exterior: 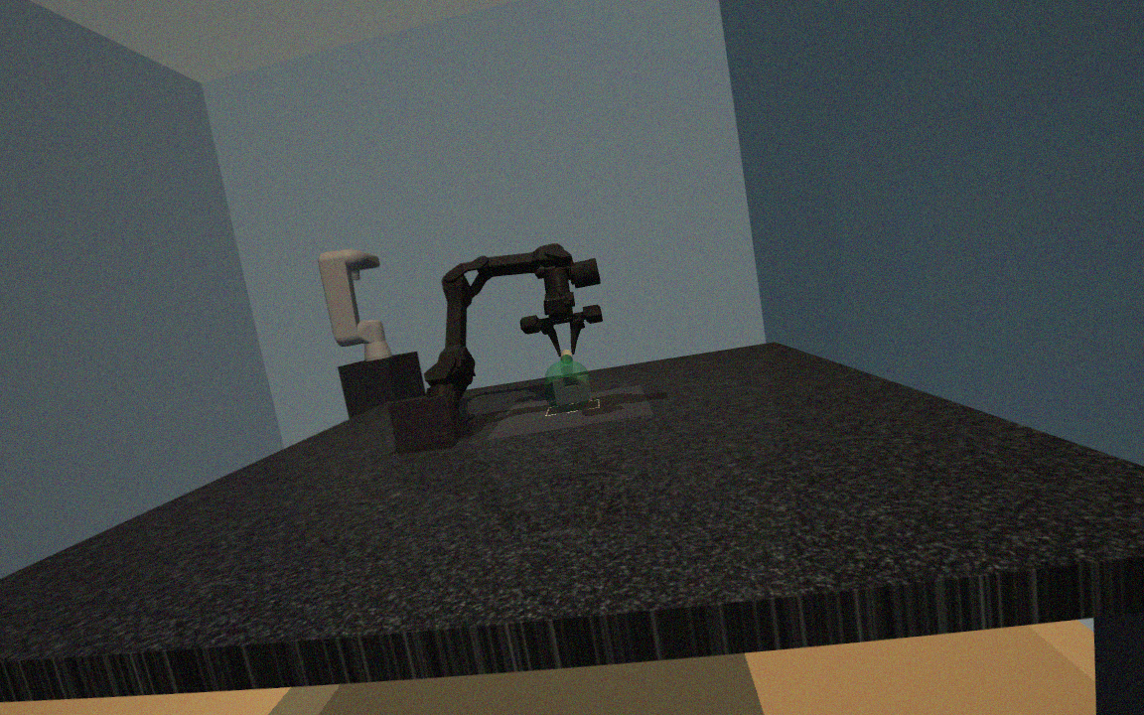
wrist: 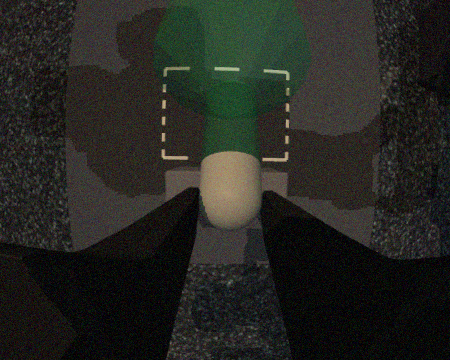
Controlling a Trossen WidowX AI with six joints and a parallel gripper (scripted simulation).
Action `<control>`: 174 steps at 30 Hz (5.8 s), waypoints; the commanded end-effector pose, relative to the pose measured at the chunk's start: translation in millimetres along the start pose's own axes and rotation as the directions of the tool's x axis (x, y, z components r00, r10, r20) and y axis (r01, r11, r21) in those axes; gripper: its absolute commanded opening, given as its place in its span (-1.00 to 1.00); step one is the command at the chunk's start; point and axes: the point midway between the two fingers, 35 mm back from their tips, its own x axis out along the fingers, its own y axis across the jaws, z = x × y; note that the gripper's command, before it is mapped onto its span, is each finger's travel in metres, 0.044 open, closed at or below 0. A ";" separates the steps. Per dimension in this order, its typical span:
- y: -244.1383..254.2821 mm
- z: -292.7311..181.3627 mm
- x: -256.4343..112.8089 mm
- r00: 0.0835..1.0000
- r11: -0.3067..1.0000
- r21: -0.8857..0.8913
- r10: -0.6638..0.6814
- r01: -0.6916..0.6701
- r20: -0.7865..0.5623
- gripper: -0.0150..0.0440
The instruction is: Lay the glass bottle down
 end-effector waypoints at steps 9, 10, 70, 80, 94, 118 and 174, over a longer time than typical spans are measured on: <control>-1.5 -16.0 9.1 1.000 1.000 -0.001 0.004 -0.004 0.001 -0.12; -1.5 -16.2 9.2 1.000 1.000 -0.001 0.004 -0.004 0.001 -0.12; -3.1 -46.3 31.3 1.000 0.999 -0.016 0.028 -0.028 -0.004 -0.12; -3.2 -48.7 34.3 1.000 0.999 -0.020 0.029 -0.030 -0.008 -0.12; -3.2 -49.0 36.6 0.999 0.999 -0.026 0.030 -0.031 -0.014 -0.12; -3.4 -49.3 40.5 0.999 0.999 -0.030 0.033 -0.034 -0.036 -0.12; -3.0 -24.0 -9.3 0.949 0.999 -0.032 -0.002 -0.009 -0.316 1.00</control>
